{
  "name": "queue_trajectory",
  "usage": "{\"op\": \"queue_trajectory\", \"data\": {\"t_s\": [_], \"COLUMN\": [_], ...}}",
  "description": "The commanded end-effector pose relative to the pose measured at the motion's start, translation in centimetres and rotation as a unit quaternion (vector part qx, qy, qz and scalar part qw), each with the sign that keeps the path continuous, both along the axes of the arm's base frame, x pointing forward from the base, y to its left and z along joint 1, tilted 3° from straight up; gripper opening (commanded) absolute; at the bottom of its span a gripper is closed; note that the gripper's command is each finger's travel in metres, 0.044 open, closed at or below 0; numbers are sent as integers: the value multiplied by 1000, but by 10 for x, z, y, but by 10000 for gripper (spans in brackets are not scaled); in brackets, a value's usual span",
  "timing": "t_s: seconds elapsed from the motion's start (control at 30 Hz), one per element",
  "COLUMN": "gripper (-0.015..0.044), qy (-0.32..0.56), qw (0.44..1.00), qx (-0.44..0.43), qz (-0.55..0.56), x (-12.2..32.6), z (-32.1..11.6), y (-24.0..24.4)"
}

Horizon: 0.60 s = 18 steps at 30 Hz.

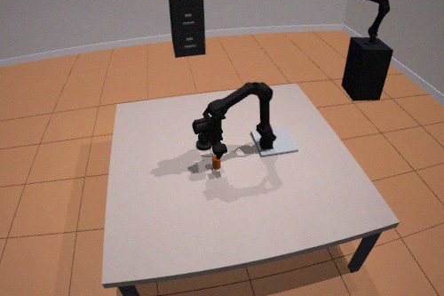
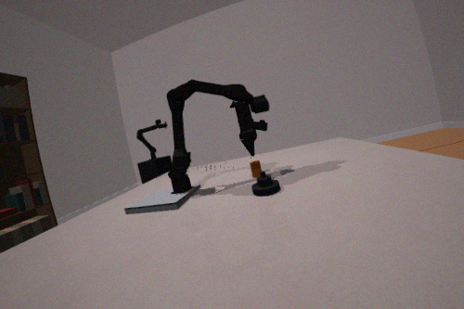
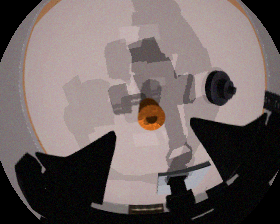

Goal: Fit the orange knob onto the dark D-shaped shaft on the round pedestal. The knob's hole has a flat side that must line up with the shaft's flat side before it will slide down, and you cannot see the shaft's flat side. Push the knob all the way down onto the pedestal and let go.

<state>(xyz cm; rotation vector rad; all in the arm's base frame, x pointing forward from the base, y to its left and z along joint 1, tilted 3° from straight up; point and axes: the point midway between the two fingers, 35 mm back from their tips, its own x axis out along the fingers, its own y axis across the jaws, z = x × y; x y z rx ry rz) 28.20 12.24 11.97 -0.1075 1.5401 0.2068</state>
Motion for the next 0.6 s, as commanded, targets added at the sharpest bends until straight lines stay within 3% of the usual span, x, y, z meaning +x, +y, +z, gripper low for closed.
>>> {"op": "queue_trajectory", "data": {"t_s": [0.0, 0.57], "gripper": [440, 440], "qy": [3, 3], "qw": [1000, 1000], "qx": [-4, -4], "qz": [-3, -3], "x": [-1, 1], "z": [-15, -36], "y": [0, 2]}}
